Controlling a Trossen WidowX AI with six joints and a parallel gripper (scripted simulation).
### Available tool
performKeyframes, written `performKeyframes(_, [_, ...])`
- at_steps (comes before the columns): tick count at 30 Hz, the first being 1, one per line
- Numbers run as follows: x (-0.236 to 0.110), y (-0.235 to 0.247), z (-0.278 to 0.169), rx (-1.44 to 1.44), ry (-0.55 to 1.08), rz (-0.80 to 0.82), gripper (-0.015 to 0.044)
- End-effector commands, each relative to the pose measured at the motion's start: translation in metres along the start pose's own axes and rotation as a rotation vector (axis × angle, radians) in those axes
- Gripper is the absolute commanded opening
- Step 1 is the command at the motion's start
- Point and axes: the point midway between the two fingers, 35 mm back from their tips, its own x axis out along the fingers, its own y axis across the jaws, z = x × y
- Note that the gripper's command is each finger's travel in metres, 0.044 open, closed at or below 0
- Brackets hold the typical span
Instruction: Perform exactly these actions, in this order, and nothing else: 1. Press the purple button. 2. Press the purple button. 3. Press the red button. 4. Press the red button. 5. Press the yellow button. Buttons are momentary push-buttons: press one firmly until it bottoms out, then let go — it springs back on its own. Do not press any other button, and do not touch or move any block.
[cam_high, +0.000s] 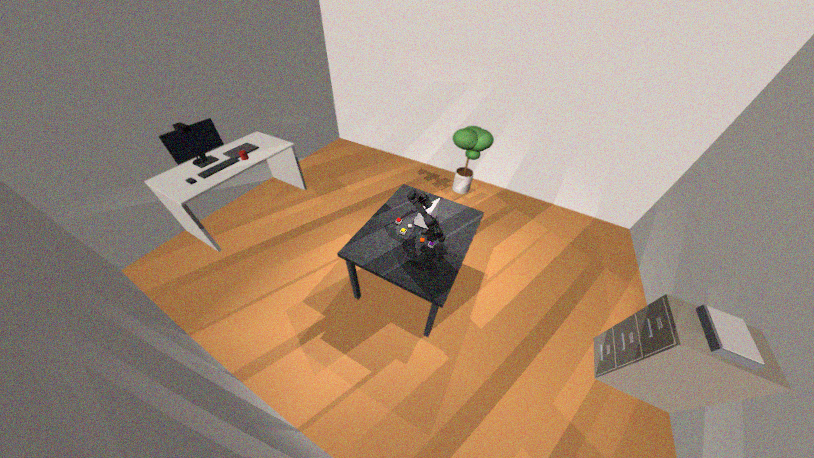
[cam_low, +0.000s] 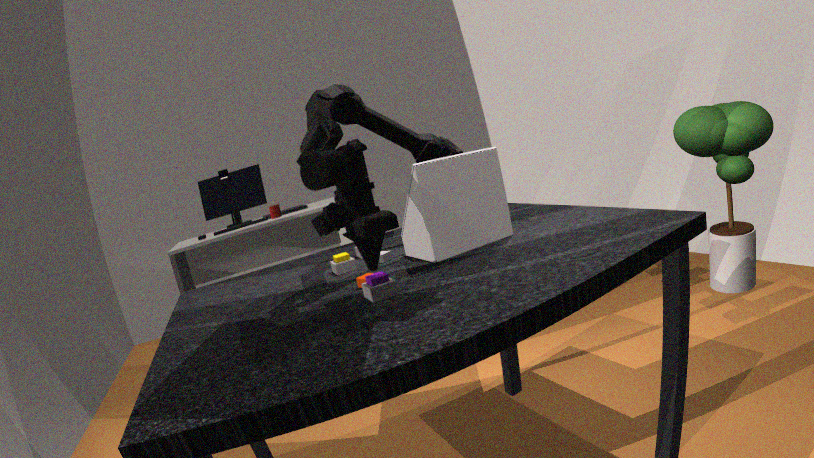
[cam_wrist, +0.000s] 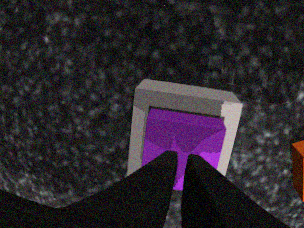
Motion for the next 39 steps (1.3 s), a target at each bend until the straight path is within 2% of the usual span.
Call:
performKeyframes(1, [0.008,0.000,-0.003,-0.013,0.001,-0.008,0.0020])
performKeyframes(8, [0.018,0.000,-0.003,-0.013,0.001,-0.009,0.0020])
performKeyframes(27, [0.018,0.000,-0.003,-0.013,0.001,-0.009,0.0020])
performKeyframes(31, [-0.013,0.000,-0.003,-0.012,0.001,-0.007,0.0020])
performKeyframes(39, [-0.015,0.000,-0.003,-0.013,0.001,-0.007,0.0020])
